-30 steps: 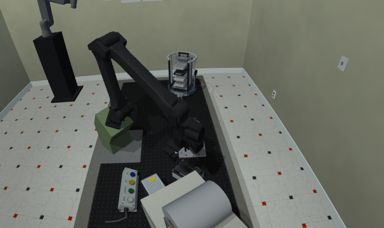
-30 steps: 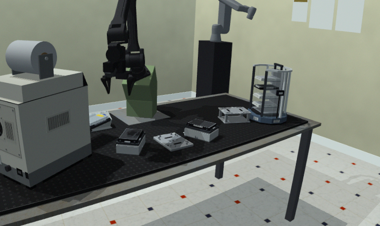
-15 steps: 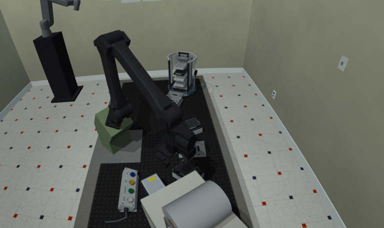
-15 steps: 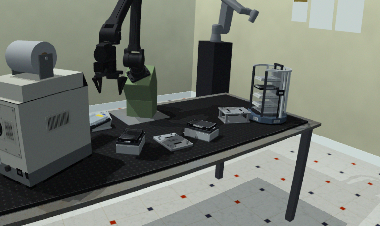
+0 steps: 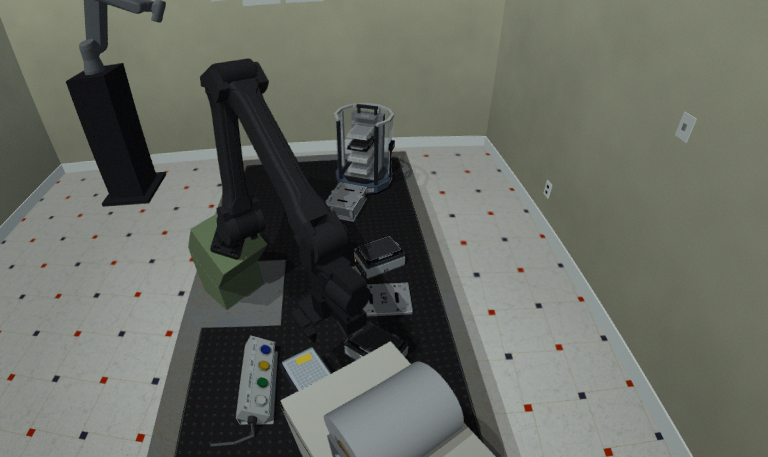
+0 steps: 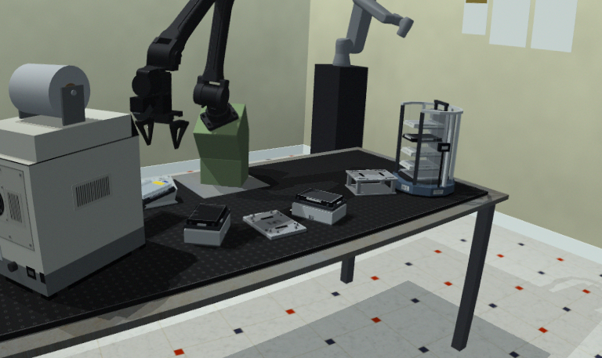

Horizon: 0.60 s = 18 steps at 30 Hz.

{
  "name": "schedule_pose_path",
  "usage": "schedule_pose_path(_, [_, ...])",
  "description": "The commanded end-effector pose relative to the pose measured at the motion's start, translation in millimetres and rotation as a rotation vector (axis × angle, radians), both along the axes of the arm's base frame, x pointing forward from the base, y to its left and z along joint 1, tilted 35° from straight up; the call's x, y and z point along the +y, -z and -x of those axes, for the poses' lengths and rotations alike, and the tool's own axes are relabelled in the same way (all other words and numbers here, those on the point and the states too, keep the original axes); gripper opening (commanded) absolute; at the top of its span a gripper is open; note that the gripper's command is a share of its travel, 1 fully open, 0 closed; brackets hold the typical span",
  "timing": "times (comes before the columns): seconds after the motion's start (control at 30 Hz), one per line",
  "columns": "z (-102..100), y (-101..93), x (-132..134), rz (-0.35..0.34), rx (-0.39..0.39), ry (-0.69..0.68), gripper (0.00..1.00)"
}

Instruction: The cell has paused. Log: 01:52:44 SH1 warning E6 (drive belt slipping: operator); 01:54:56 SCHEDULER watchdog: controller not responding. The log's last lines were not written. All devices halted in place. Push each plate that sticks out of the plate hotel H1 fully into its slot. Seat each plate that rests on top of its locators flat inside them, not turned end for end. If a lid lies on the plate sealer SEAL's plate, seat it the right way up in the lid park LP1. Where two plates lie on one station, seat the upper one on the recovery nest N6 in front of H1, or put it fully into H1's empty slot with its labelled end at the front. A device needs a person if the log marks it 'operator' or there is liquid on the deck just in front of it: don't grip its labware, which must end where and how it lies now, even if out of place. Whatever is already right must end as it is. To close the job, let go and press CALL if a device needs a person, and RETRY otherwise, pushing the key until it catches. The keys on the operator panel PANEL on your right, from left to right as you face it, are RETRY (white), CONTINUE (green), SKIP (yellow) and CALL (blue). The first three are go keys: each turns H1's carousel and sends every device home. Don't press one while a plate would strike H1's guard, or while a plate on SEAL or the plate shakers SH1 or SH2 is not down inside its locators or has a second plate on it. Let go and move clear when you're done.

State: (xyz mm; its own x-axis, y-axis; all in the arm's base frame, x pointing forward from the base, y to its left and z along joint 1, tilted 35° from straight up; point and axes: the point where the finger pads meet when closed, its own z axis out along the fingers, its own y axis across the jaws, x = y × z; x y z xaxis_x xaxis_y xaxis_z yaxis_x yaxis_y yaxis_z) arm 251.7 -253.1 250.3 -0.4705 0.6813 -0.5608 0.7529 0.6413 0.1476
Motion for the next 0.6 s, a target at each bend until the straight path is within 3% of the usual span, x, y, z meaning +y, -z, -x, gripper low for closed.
schedule_pose_path(0.0, [11, 2.0, -9, 0.013, -0.007, 0.014, 1.00])
schedule_pose_path(0.57, [51, 18.8, -39, -0.003, 0.006, 0.014, 1.00])
